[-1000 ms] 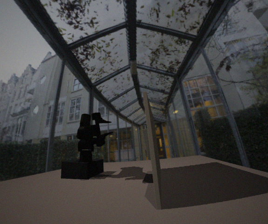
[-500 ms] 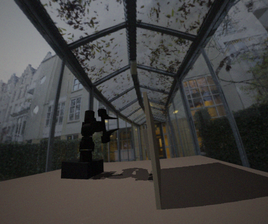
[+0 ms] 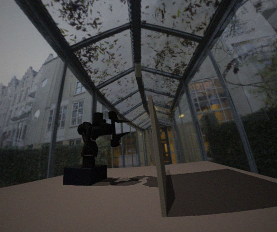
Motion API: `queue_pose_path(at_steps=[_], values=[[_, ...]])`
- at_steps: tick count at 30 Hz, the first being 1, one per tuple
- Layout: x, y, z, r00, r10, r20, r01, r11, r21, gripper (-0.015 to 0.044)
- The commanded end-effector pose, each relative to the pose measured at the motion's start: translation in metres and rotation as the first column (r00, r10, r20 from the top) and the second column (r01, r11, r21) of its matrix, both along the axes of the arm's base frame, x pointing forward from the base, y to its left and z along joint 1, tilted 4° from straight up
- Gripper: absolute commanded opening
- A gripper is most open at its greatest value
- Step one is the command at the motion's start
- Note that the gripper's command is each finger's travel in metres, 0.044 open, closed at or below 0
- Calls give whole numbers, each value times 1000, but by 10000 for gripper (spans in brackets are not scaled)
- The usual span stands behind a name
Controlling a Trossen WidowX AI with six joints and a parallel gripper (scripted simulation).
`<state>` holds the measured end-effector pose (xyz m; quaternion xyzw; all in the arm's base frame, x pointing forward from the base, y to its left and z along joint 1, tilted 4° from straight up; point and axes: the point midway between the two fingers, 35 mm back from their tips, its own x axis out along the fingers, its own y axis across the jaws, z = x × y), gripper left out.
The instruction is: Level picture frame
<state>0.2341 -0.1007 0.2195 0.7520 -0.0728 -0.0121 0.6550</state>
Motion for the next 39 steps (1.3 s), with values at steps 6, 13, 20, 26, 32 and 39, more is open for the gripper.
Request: queue_pose_path(at_steps=[6,13,20,26,32,39], values=[[6,-3,0,1000,-4,-1,4,1000,-6,260],[36,-13,-11,1000,-4,2,4,1000,-6,260],[68,-15,-34,1000,-4,5,4,1000,-6,260],[85,-12,-54,1000,-4,5,4,1000,-5,260],[85,-12,-54,1000,-4,5,4,1000,-5,260],[85,-12,-54,1000,-4,5,4,1000,-5,260]])
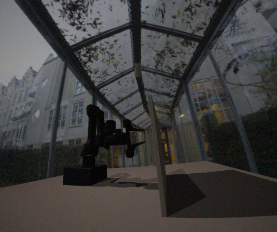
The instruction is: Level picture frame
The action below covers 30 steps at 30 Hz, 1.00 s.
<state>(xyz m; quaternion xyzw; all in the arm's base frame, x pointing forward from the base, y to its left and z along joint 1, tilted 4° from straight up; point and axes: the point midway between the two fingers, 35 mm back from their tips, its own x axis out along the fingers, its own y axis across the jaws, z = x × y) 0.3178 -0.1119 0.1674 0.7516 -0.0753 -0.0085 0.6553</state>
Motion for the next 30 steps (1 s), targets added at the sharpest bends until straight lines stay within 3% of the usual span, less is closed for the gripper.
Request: queue_pose_path(at_steps=[1,30], values=[[1,-1,-1,1000,-5,-3,5,1000,-4,260],[35,-6,3,1000,-5,0,5,1000,-4,260]])
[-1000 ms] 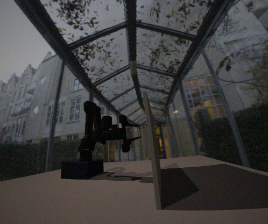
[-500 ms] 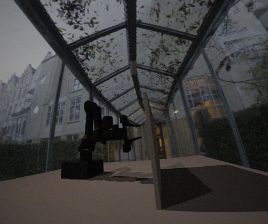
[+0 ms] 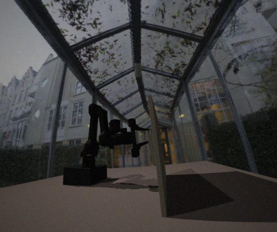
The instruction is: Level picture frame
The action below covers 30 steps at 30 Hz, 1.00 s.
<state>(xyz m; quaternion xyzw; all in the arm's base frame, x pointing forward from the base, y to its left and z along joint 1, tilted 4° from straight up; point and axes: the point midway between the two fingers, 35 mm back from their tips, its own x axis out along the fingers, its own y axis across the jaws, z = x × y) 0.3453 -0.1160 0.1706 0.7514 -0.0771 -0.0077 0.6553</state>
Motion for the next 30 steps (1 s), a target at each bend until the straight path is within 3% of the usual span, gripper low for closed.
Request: queue_pose_path(at_steps=[1,30], values=[[9,-2,0,1000,-3,-3,3,1000,-4,260],[13,-2,0,1000,-3,-3,3,1000,-4,260]])
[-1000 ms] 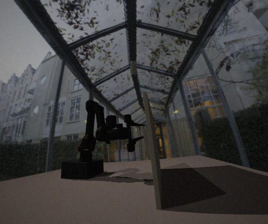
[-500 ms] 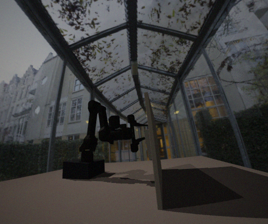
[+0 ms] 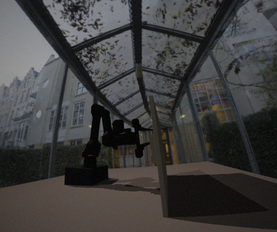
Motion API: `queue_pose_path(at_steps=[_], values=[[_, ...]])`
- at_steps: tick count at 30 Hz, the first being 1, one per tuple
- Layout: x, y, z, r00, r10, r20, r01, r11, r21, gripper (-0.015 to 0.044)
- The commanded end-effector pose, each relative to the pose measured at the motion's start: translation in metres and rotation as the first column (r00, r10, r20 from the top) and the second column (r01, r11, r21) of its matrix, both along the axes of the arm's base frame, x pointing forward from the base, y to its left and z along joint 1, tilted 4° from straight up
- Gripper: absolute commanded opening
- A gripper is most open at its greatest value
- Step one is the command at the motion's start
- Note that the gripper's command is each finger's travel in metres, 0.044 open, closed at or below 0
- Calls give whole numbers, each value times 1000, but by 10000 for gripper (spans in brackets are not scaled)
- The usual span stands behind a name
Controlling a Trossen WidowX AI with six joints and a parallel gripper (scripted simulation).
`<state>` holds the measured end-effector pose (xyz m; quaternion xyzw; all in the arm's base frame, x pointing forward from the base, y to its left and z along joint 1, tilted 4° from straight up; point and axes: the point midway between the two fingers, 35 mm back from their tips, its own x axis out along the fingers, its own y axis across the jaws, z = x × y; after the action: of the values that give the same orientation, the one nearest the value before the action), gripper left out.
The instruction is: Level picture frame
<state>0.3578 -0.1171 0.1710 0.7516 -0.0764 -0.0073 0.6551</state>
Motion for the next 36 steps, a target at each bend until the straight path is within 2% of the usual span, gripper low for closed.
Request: queue_pose_path(at_steps=[1,19,21,36], values=[[1,-1,-1,1000,-5,-3,5,1000,-4,260],[1,-1,-1,1000,-5,-3,5,1000,-4,260],[1,-1,-1,1000,-5,-3,5,1000,-4,208],[1,-1,-1,1000,-5,-3,5,1000,-4,108]])
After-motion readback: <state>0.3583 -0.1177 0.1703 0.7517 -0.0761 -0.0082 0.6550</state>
